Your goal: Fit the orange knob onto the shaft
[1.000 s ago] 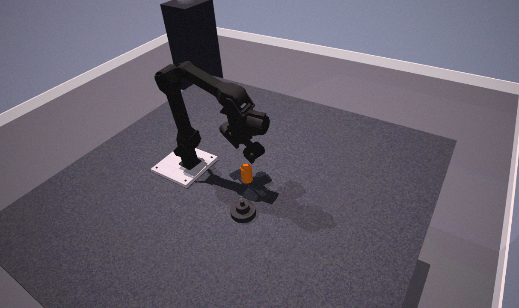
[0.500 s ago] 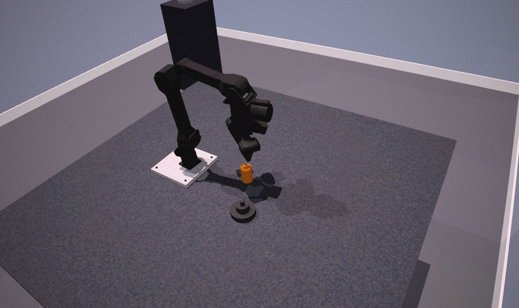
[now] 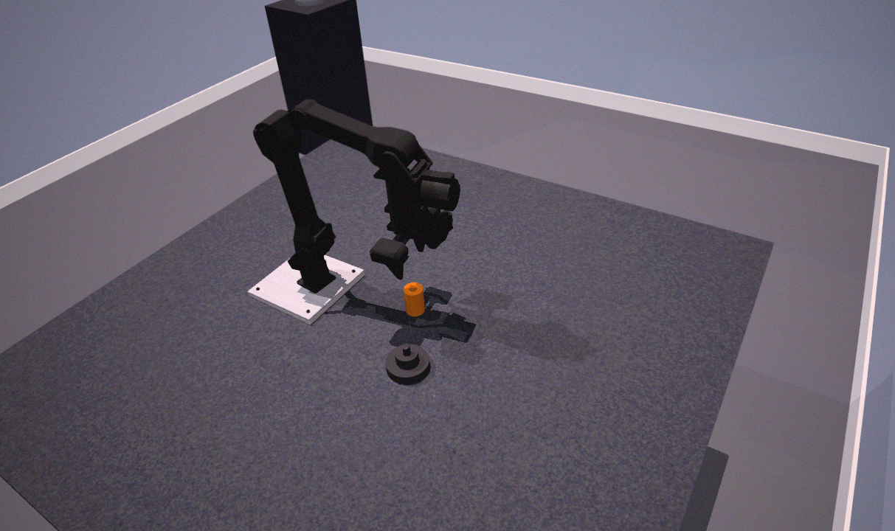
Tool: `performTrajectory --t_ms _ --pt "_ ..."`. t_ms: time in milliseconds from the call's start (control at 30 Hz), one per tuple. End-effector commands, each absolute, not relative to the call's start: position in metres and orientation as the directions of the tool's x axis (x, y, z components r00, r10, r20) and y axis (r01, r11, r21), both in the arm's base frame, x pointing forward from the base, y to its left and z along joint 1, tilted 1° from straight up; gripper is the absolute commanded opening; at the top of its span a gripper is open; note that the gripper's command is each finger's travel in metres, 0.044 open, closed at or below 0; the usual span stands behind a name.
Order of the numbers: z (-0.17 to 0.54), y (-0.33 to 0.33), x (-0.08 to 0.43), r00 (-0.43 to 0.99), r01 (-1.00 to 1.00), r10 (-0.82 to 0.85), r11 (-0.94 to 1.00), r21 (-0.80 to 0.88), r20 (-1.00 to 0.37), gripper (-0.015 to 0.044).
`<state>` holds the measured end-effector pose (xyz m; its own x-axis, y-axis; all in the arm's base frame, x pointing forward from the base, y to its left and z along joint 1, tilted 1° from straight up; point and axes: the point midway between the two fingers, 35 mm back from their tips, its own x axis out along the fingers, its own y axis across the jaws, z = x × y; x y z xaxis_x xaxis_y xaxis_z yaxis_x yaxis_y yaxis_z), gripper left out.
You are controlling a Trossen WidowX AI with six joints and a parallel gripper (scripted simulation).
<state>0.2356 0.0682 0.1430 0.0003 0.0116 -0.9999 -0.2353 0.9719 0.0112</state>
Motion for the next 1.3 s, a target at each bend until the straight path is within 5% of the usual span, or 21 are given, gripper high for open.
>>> performTrajectory --t_ms 0,1267 --pt "0.141 0.068 0.236 0.004 -0.217 0.007 0.976 0.006 -1.000 0.0440" --pt "0.057 0.069 0.239 0.004 -0.217 0.007 0.976 0.006 -1.000 0.0440"
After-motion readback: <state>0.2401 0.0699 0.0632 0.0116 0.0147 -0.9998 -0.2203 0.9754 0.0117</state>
